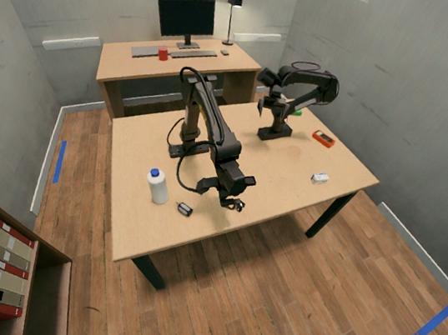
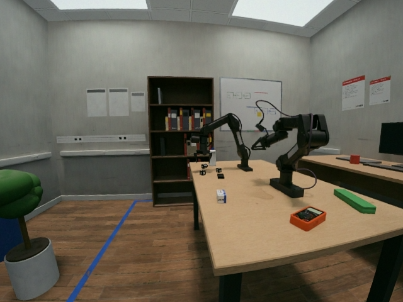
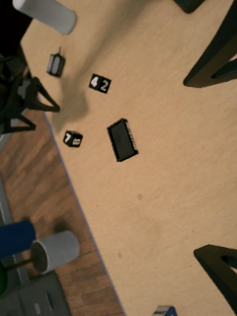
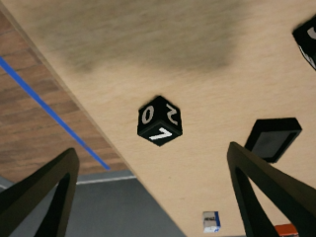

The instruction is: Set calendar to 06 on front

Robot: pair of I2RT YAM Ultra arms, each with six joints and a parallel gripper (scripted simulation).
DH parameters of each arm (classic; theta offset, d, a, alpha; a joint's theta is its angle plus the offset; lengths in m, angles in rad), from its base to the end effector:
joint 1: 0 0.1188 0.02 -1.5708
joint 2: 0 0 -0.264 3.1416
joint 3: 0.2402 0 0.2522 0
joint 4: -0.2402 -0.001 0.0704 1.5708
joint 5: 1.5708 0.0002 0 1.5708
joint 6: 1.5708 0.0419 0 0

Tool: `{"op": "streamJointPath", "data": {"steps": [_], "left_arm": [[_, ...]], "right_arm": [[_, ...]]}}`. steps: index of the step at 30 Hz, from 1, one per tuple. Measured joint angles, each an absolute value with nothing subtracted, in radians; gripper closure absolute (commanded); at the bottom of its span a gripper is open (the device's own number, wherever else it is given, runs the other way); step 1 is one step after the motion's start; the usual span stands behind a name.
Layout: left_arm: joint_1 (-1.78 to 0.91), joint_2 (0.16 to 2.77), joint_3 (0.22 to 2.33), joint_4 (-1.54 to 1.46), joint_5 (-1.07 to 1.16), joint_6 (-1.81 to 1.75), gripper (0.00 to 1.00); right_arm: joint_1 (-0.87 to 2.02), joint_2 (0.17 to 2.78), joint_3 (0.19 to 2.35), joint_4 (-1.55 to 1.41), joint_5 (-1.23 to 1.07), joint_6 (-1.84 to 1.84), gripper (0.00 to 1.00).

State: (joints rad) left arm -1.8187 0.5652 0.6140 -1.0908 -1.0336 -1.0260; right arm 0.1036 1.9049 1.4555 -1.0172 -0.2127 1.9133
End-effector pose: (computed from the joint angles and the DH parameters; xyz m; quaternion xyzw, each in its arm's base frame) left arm 0.0150 -0.0914 0.2527 0.2049 0.8240 -0.1542 0.5053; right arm 0.3617 0.0475 0.2051 -0.7774 -0.6178 -0.1003 0.0621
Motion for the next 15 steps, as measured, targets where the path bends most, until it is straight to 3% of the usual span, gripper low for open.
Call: {"op": "streamJointPath", "data": {"steps": [5, 9, 15], "left_arm": [[-1.819, 0.565, 0.614, -1.091, -1.034, -1.026, 0.0], [-1.819, 0.565, 0.614, -1.091, -1.034, -1.026, 0.0], [-1.819, 0.565, 0.614, -1.091, -1.034, -1.026, 0.0]], "right_arm": [[0.104, 1.905, 1.456, -1.016, -0.213, 1.914, 0.0], [0.104, 1.905, 1.456, -1.003, -0.216, 1.904, 0.45], [0.104, 1.882, 1.407, -0.882, -0.221, 1.755, 0.45]]}}
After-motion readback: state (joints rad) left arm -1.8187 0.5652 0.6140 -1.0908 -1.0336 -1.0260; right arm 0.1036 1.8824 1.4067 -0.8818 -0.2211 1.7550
